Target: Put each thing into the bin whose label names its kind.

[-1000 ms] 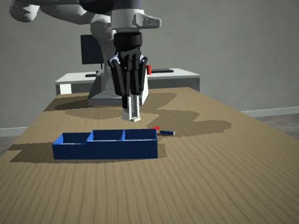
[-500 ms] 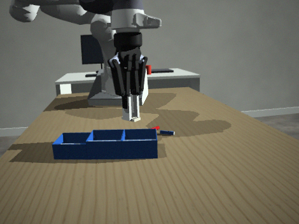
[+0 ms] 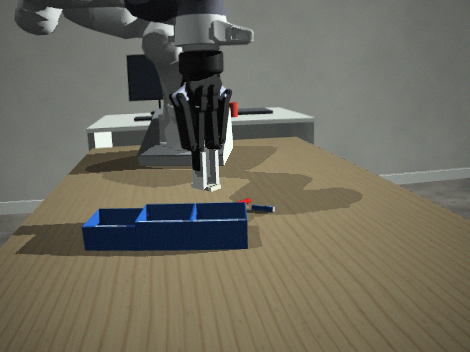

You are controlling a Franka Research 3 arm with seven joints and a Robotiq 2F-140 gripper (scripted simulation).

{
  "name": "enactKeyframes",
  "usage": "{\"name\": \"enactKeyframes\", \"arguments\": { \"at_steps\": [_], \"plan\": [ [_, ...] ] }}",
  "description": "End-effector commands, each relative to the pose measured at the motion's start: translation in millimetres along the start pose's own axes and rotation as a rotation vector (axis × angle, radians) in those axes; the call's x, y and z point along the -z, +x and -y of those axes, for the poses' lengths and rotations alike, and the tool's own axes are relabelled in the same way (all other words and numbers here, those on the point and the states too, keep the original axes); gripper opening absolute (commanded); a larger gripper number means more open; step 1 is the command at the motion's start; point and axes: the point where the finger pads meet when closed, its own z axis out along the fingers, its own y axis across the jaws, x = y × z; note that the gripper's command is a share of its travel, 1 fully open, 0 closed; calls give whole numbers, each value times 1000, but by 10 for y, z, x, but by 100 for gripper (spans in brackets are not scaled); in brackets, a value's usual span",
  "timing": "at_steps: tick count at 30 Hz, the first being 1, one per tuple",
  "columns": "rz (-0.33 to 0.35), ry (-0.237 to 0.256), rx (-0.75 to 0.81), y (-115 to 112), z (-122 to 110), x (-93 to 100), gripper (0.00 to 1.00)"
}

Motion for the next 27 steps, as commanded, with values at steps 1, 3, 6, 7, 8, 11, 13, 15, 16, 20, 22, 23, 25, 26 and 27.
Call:
{"name": "enactKeyframes", "arguments": {
  "at_steps": [1,3,6,7,8,11,13,15,16,20,22,23,25,26,27],
  "plan": [
    [4,0,4,-18,4,1,13],
    [4,0,4,-18,4,1,13],
    [4,0,4,-23,6,35,13],
    [4,0,4,-2,1,68,13],
    [4,0,4,1,0,72,13],
    [4,0,4,1,0,72,13],
    [4,0,4,1,0,72,13],
    [4,0,4,-40,-113,72,13],
    [4,0,4,-61,-169,72,13],
    [4,0,4,-143,-395,73,13],
    [4,0,4,-184,-508,73,13],
    [4,0,4,-204,-564,73,13],
    [4,0,4,-245,-677,73,13],
    [4,0,4,-266,-733,73,13],
    [4,0,4,-278,-768,73,13]
  ]
}}
